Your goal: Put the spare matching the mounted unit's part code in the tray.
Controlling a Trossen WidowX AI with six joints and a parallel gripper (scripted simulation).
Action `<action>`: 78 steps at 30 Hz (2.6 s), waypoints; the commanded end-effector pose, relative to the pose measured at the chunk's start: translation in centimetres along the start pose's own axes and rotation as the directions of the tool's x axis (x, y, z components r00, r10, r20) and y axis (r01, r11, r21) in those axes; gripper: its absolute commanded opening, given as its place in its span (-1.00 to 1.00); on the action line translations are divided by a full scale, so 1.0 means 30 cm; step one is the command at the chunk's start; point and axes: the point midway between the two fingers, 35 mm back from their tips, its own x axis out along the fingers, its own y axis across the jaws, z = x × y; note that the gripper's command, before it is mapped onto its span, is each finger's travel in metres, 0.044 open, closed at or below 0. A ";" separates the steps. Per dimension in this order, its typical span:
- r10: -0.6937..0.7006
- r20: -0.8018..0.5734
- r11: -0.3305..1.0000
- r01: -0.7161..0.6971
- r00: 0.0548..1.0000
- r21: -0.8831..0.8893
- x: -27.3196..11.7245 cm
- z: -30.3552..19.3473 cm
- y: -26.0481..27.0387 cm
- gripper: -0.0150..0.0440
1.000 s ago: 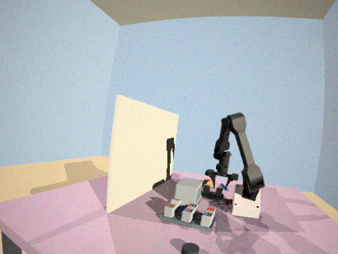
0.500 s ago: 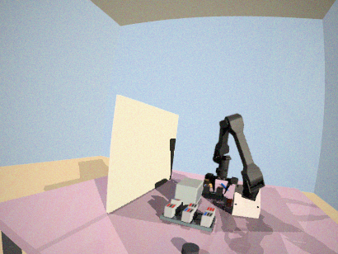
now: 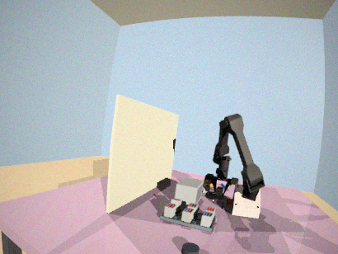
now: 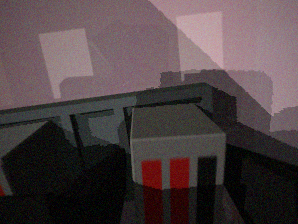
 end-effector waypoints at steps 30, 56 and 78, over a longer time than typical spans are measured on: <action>0.002 -0.001 1.000 -0.002 1.000 0.004 -0.225 0.005 0.003 -0.49; 0.002 0.000 1.000 -0.002 1.000 0.006 -0.507 0.025 -0.001 -0.49; 0.007 0.009 1.000 -0.007 1.000 0.005 -0.551 0.063 0.243 -0.49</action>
